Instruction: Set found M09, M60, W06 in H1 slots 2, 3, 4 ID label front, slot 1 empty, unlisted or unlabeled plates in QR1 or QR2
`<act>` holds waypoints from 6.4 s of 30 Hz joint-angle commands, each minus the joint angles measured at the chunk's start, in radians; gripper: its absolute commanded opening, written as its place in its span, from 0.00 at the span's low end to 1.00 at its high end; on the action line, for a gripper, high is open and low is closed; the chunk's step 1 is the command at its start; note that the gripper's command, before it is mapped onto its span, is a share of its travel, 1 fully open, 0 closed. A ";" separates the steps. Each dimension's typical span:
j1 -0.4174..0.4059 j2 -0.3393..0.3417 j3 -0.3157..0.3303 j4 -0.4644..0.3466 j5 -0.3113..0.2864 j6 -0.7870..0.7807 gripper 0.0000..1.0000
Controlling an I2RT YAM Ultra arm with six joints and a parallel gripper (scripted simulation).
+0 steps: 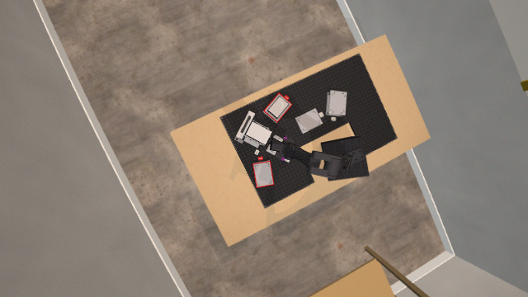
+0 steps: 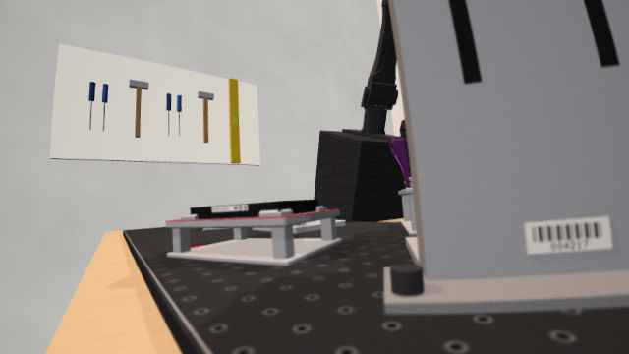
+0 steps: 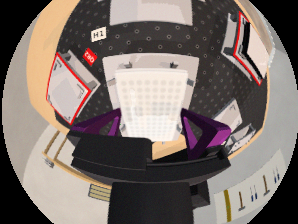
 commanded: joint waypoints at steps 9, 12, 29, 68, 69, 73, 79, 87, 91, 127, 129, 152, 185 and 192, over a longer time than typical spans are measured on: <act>-0.009 -0.063 0.002 -0.049 -0.001 -0.007 1.00; -0.013 -0.095 0.004 -0.084 -0.002 -0.012 1.00; -0.035 -0.223 0.029 -0.240 -0.010 -0.033 1.00; -0.080 -0.407 0.127 -0.528 -0.025 -0.075 1.00; -0.082 -0.412 0.132 -0.539 -0.025 -0.077 1.00; -0.089 -0.430 0.155 -0.581 -0.028 -0.084 1.00; -0.100 -0.455 0.193 -0.645 -0.032 -0.094 1.00; -0.115 -0.460 0.199 -0.660 -0.036 -0.109 1.00; -0.164 -0.460 0.188 -0.658 -0.052 -0.157 1.00; -0.600 -0.629 -0.159 -0.305 -0.241 -0.489 1.00; -0.634 -0.644 -0.193 -0.262 -0.265 -0.507 1.00; -0.818 -0.762 -0.509 0.209 -0.450 -0.501 1.00; -1.122 -0.617 -0.626 0.475 -0.712 -0.655 1.00; -1.230 -0.543 -0.596 0.418 -0.787 -0.783 1.00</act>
